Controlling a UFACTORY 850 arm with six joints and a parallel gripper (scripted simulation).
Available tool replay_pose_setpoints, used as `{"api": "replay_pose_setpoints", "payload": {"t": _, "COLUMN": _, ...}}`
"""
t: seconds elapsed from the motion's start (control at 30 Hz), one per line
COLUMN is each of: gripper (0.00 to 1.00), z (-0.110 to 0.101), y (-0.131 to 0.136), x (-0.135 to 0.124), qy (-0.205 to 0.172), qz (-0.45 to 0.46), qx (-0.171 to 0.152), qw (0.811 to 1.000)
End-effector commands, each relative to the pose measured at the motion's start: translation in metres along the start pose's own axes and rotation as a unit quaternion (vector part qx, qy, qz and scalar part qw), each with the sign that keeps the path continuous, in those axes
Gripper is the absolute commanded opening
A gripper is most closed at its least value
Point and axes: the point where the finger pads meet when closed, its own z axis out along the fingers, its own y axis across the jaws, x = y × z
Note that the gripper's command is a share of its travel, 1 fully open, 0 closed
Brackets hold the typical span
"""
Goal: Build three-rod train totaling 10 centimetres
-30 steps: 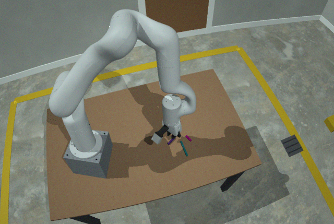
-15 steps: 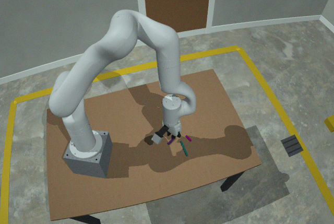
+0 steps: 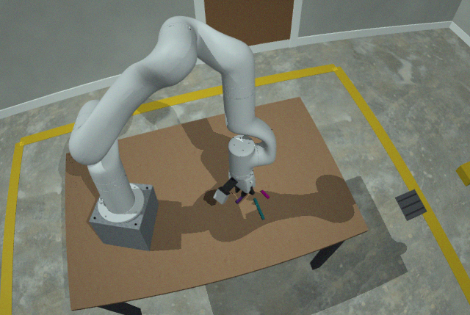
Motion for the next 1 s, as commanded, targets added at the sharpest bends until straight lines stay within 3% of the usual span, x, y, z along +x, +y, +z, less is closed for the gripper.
{"api": "replay_pose_setpoints", "payload": {"t": 0.0, "gripper": 0.24, "z": 0.006, "y": 0.0, "x": -0.001, "qy": -0.002, "qz": 0.0, "qx": 0.001, "qw": 1.0}}
{"api": "replay_pose_setpoints", "payload": {"t": 0.97, "gripper": 0.24, "z": 0.038, "y": 0.0, "x": 0.0, "qy": -0.002, "qz": 0.0, "qx": 0.001, "qw": 1.0}}
